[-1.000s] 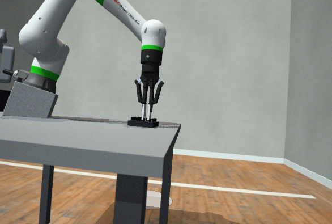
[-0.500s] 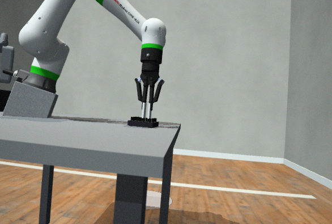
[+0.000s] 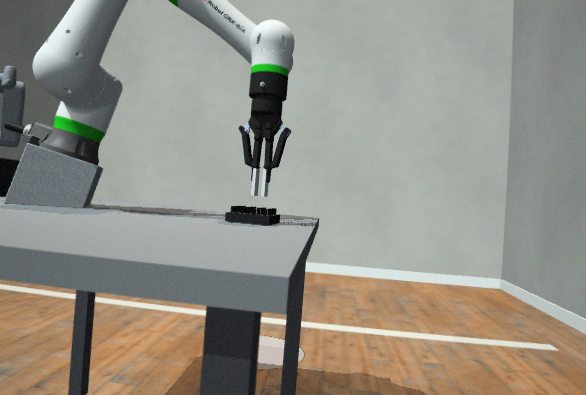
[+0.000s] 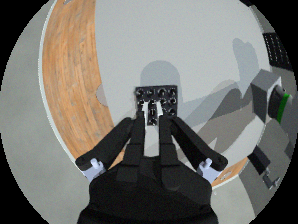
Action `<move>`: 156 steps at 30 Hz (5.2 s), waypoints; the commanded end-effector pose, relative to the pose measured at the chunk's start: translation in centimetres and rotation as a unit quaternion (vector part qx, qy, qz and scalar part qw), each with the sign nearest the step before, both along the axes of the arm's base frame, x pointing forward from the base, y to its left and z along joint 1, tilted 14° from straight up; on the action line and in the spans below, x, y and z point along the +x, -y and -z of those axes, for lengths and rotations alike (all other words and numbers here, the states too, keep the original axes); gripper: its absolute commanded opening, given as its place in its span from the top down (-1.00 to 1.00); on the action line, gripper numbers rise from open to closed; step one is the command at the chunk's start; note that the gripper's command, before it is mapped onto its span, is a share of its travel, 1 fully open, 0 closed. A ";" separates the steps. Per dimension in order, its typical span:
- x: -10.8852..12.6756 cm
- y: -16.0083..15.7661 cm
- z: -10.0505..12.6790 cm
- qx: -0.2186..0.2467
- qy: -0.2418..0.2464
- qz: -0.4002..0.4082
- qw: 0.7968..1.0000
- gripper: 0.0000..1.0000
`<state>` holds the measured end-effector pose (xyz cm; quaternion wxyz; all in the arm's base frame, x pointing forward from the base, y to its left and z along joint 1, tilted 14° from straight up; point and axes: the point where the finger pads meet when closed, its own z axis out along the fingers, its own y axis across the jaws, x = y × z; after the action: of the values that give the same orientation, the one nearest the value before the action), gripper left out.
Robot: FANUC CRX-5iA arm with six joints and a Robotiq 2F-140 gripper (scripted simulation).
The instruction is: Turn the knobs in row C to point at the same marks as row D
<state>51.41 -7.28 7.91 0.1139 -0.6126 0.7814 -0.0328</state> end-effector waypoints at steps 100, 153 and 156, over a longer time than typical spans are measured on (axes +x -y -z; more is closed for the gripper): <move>-0.5 0.0 -2.1 -0.172 0.069 -0.763 0.619 0.77; 0.3 -0.1 1.2 -0.173 0.070 -0.771 0.609 0.77; 0.3 -0.2 1.5 -0.173 0.070 -0.771 0.609 0.77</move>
<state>51.71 -7.13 6.50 0.0435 -0.9929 -0.0097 -0.1103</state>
